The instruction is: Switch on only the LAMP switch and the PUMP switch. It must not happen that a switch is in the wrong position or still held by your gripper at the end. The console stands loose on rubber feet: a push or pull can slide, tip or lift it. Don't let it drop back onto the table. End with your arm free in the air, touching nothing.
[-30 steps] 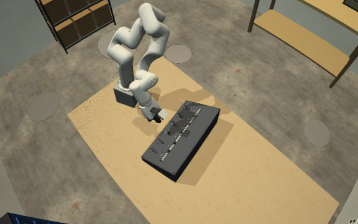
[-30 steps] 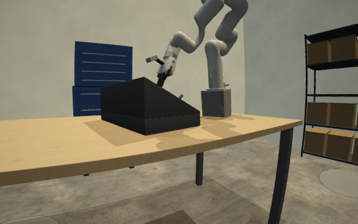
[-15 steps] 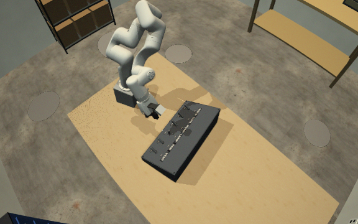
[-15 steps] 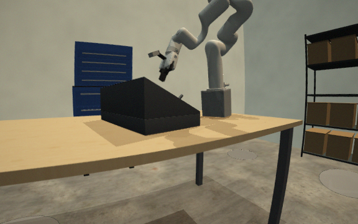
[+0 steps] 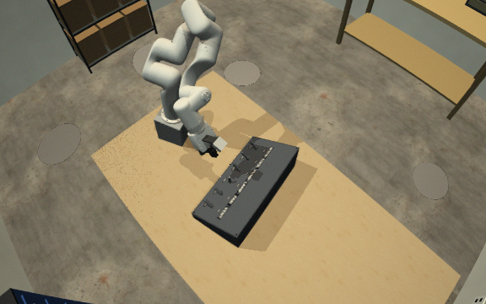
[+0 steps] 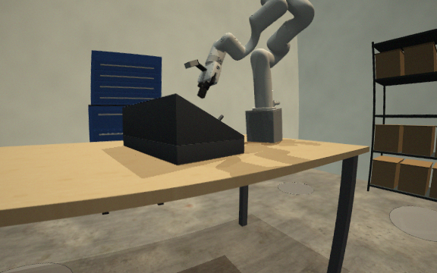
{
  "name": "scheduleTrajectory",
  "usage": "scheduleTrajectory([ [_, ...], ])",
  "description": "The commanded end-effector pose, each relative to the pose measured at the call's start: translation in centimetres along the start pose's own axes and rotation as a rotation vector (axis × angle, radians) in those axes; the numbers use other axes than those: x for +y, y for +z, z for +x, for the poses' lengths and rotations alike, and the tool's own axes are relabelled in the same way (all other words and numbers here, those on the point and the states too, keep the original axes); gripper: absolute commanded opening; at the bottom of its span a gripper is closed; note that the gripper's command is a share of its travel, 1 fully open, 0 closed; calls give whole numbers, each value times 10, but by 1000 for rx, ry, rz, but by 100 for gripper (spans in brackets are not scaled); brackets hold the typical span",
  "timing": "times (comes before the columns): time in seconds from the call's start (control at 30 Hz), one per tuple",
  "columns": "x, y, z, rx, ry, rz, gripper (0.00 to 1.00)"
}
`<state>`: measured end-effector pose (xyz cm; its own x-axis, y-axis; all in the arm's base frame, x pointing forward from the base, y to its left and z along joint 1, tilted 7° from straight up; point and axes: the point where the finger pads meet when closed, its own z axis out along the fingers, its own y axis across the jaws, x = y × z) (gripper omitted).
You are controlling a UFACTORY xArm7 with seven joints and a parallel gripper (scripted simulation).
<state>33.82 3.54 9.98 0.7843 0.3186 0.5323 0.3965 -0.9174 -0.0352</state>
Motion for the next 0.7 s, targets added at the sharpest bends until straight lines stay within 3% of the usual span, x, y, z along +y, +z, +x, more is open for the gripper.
scheduleTrajectory([
  [0.0,-39,-1,-14,-1,-1,-6,0],
  [0.67,-49,1,-23,-9,0,-9,0],
])
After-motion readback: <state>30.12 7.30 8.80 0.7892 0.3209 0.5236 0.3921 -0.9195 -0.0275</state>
